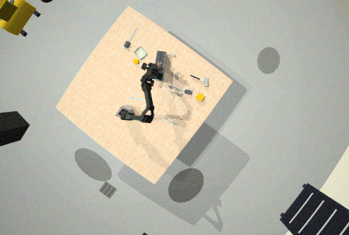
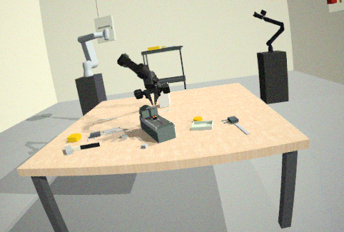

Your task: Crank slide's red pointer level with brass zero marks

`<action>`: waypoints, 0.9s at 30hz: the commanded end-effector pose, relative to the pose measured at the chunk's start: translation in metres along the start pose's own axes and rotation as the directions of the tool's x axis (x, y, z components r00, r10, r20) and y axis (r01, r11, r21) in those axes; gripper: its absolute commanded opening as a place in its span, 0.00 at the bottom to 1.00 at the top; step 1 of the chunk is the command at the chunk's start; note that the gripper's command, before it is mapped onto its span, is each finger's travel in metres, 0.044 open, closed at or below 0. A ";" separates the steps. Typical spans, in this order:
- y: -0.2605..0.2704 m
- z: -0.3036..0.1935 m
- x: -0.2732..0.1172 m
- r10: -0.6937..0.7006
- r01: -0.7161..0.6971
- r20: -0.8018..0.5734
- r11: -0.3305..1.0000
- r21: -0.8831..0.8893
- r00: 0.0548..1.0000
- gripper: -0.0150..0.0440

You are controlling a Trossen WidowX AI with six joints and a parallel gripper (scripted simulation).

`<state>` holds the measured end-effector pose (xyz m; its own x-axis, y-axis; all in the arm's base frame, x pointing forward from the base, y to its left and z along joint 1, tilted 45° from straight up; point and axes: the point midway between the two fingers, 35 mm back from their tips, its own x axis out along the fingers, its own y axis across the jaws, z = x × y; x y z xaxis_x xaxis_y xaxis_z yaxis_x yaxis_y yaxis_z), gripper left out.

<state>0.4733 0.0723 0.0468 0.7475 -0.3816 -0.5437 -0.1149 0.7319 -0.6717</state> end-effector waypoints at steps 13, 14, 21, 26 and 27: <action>0.000 0.000 0.000 0.001 -0.001 0.000 1.000 0.000 1.000 0.25; 0.000 0.000 0.000 0.001 -0.001 0.000 1.000 0.000 1.000 0.25; 0.000 0.000 0.000 0.001 -0.001 0.000 1.000 0.000 1.000 0.39; 0.000 0.000 0.000 0.001 -0.001 0.000 1.000 0.000 1.000 0.61; 0.000 0.000 0.000 0.001 -0.001 0.000 1.000 0.000 1.000 0.65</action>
<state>0.4733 0.0725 0.0466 0.7475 -0.3803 -0.5447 -0.1159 0.7327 -0.6706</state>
